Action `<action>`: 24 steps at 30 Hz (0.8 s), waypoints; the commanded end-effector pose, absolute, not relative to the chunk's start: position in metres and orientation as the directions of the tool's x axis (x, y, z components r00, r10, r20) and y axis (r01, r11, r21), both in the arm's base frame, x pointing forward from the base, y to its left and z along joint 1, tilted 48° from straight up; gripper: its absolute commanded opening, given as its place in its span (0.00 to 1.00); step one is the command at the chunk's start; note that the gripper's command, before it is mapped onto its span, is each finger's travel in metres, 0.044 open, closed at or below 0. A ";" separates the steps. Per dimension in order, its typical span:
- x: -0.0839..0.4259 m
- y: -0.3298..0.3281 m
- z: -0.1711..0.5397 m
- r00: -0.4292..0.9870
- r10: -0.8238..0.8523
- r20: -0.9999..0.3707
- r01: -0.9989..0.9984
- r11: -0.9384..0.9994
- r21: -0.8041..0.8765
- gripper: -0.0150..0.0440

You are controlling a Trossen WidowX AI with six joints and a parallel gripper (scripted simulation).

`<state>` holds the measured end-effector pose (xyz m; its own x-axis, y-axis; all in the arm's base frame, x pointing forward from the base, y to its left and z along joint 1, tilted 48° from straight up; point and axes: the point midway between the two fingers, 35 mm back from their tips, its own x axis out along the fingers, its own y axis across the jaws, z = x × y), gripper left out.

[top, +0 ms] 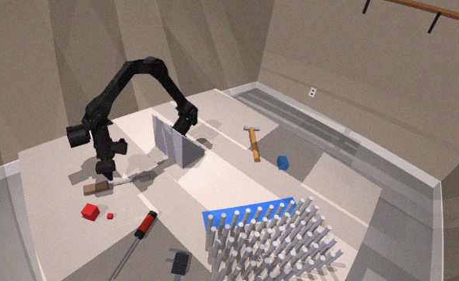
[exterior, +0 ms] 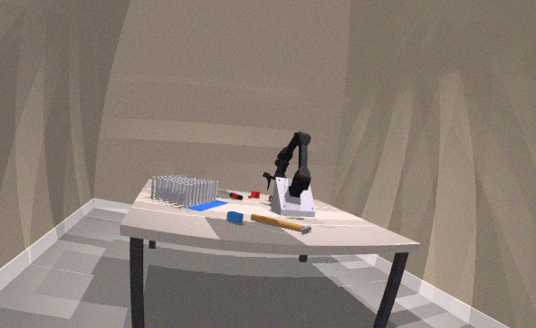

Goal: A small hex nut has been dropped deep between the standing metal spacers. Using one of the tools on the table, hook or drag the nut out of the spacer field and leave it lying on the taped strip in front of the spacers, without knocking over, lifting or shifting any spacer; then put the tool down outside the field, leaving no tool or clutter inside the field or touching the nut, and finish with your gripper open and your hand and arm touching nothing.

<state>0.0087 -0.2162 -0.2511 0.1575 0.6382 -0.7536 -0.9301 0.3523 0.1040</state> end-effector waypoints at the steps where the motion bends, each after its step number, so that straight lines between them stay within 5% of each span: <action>1: 0.008 -0.206 -0.257 0.156 0.648 -0.745 -0.932 0.347 0.107 0.73; 24: 0.005 -0.178 -0.282 0.156 0.649 -0.745 -0.932 0.347 0.107 0.73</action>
<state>0.0054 -0.1876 -0.2779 0.1589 0.6383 -0.7532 -0.9297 0.3534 0.1034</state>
